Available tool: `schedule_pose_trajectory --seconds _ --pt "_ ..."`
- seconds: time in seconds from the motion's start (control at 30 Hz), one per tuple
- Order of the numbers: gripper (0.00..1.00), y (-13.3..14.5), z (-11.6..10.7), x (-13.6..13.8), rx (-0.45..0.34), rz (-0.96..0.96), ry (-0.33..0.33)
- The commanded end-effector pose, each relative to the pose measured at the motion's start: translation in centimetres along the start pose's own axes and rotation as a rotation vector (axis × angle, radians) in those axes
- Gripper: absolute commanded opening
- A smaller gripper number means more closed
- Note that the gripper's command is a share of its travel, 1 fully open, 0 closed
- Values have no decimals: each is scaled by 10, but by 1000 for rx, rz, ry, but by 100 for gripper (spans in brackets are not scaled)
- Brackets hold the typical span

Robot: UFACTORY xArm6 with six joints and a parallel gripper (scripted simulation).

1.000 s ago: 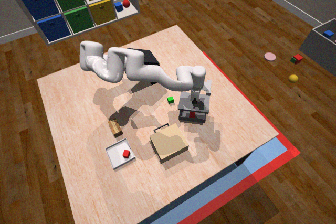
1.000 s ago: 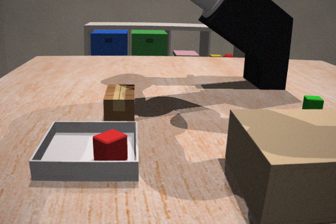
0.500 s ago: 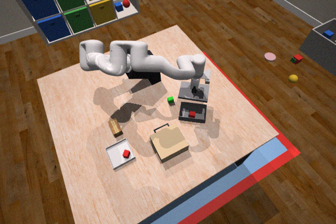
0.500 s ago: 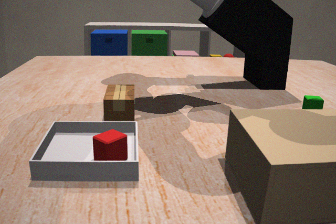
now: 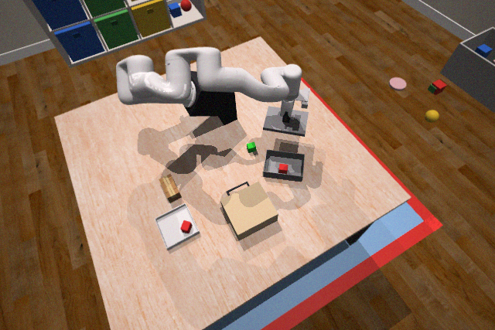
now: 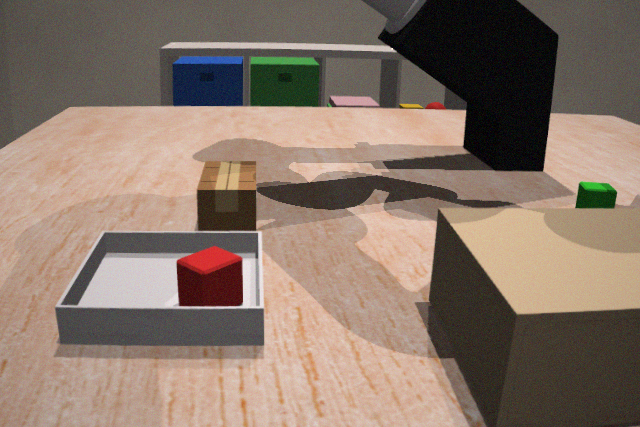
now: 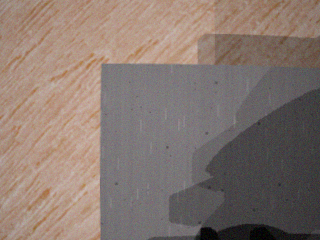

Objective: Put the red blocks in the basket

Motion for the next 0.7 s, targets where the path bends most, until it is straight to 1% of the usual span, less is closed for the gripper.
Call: schedule_pose_trajectory --seconds 0.0,0.67 --pt "0 -1 -2 -2 4 1 0" --pt "0 -1 3 -2 4 1 0"
Point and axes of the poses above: the point where the finger pads meet when closed, its own z axis out along the fingers, its own x axis across the jaws, y = z × x, the point moved 2 cm from there along -z, back along the fingers, and after that the axes turned 2 degrees about -z, right-handed, at the moved point
